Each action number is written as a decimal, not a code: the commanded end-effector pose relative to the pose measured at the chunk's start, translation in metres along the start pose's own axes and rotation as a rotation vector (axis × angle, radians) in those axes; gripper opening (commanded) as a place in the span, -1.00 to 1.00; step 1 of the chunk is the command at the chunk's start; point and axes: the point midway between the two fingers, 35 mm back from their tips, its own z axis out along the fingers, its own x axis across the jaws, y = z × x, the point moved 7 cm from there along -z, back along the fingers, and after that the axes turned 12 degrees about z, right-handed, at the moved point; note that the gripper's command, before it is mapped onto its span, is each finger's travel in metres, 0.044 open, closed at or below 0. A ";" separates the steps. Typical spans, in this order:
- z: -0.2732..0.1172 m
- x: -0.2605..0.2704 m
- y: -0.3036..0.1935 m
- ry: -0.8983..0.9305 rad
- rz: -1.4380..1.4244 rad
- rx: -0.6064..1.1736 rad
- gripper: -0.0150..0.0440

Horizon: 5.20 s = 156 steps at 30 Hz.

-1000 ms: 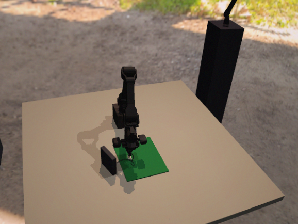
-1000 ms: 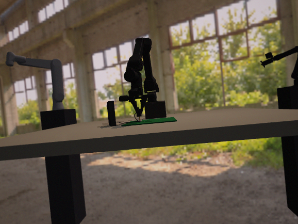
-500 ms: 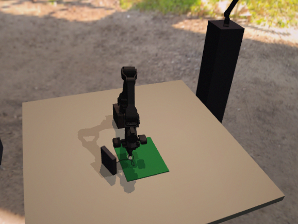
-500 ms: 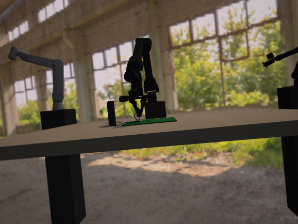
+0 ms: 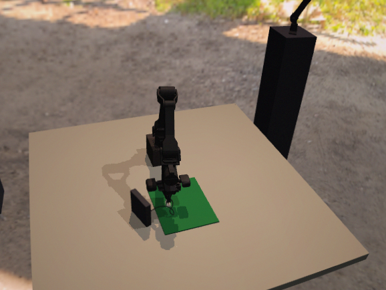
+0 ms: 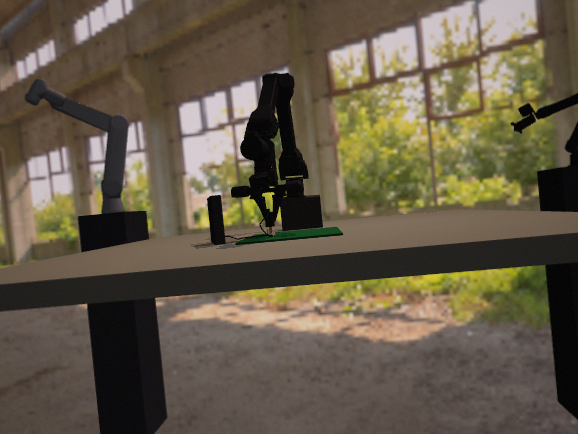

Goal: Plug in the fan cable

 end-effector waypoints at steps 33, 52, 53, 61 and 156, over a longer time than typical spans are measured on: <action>0.003 0.000 -0.001 0.004 0.003 0.005 -0.49; 0.003 0.001 0.000 0.004 0.004 0.004 -0.49; 0.003 0.001 0.000 0.004 0.004 0.004 -0.49; 0.005 0.001 0.000 0.004 0.004 0.004 -0.49; -0.037 -0.038 -0.113 0.001 0.004 0.012 0.39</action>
